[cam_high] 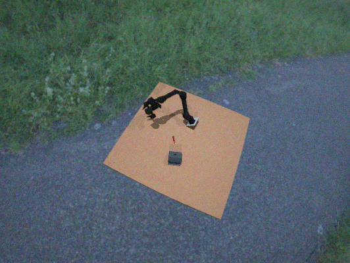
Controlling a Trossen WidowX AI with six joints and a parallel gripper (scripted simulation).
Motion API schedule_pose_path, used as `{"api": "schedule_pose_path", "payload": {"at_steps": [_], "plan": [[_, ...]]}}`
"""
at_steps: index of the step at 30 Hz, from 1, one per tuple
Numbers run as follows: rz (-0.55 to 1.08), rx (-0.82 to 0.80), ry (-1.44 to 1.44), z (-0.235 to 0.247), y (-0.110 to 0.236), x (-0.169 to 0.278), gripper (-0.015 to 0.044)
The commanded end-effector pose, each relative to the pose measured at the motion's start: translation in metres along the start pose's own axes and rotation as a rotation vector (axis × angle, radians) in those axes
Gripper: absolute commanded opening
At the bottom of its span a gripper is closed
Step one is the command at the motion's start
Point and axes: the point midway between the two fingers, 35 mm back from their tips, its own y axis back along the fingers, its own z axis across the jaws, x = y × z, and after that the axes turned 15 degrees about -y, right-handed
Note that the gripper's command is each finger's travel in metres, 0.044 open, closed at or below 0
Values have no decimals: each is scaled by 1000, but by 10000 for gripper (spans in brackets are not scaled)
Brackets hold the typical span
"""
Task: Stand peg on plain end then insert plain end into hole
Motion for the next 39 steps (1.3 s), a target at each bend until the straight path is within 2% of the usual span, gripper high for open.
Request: {"api": "schedule_pose_path", "payload": {"at_steps": [1,11,23,34,39], "plan": [[41,-130,67,56,-7,4,440],[148,-387,259,176,6,25,440],[297,-600,567,289,59,80,440],[426,-658,900,342,118,145,440],[437,-655,934,345,124,151,440]]}}
